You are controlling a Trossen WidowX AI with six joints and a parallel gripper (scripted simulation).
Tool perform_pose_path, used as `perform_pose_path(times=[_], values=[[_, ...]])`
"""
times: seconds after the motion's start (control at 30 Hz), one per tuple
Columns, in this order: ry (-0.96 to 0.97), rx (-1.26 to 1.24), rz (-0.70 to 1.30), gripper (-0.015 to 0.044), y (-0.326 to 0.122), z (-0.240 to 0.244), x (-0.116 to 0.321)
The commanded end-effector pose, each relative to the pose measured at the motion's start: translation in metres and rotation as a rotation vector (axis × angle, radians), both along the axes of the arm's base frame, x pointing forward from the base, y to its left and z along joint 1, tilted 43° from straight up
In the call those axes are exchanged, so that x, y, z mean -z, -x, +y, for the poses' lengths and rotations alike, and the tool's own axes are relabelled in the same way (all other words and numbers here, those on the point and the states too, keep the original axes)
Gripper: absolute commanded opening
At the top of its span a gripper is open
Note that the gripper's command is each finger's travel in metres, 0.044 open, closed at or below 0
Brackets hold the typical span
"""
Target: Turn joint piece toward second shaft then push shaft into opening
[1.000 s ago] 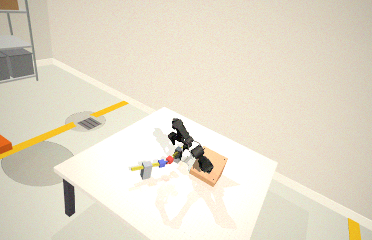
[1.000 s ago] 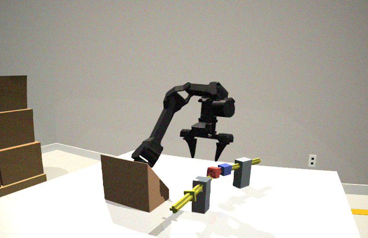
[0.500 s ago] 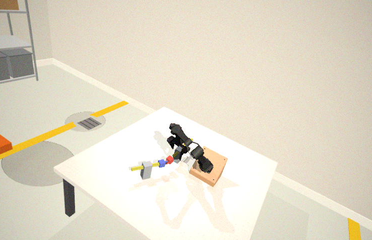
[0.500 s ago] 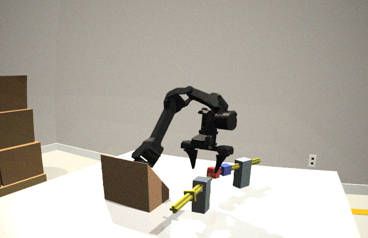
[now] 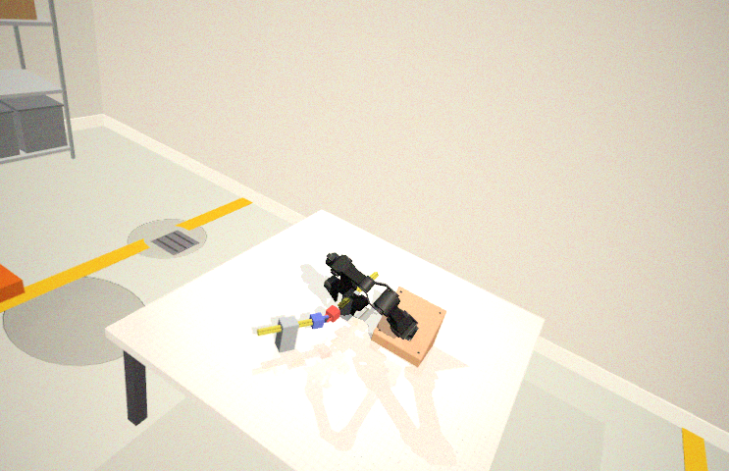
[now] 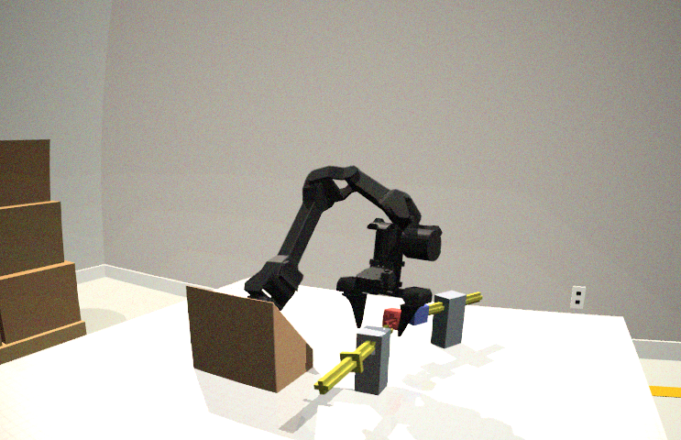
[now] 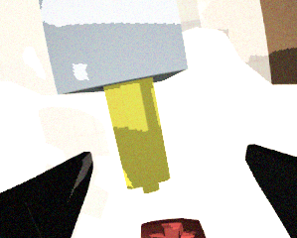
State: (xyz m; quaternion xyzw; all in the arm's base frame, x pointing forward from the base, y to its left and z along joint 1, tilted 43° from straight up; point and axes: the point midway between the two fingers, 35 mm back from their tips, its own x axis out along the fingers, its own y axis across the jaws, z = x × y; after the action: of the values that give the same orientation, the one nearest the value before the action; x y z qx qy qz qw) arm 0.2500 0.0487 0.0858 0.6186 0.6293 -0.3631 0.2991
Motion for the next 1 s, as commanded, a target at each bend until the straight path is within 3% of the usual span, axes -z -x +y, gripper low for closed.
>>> perform_pose_path(times=[0.0, 0.3, 0.97], values=[[-0.002, 0.001, -0.010, 0.0440, -0.003, 0.014, -0.014], [-0.008, 0.000, -0.011, 0.0440, -0.003, 0.043, -0.040], [-0.009, 0.000, -0.011, 0.0440, -0.003, 0.058, -0.018]])
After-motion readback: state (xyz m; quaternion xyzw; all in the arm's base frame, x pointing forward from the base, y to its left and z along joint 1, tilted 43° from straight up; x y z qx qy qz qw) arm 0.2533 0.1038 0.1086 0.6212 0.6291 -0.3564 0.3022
